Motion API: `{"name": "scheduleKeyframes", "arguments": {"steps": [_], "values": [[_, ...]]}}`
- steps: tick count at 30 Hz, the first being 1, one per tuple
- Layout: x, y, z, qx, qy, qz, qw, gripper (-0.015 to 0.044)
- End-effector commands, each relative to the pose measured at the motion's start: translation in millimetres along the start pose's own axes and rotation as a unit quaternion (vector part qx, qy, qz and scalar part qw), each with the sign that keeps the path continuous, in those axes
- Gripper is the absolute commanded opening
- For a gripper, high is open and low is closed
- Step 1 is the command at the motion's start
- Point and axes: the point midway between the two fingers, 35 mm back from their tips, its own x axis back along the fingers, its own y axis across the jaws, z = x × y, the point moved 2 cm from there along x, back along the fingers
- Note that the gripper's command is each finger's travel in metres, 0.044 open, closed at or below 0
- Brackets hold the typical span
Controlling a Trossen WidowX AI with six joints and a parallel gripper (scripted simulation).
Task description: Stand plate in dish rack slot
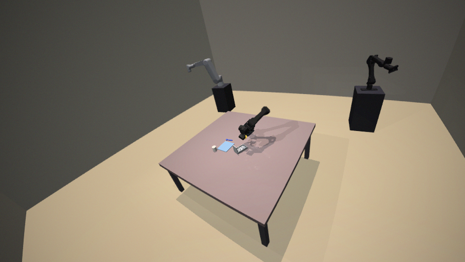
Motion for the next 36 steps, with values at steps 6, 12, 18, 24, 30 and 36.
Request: {"name": "scheduleKeyframes", "arguments": {"steps": [6,12,18,24,30,36], "values": [[-9.8,1.0,-2.5,0.058,-0.084,-0.028,0.994,0.0000],[-15.5,3.6,-2.8,0.097,-0.137,-0.050,0.984,0.0000],[-19.3,7.1,-1.8,0.135,-0.186,-0.078,0.970,0.0000],[-21.7,11.0,0.0,0.168,-0.232,-0.110,0.952,0.0000],[-22.8,15.0,3.0,0.197,-0.274,-0.147,0.930,0.0000],[-22.6,18.5,7.1,0.218,-0.311,-0.187,0.906,0.0000]]}}
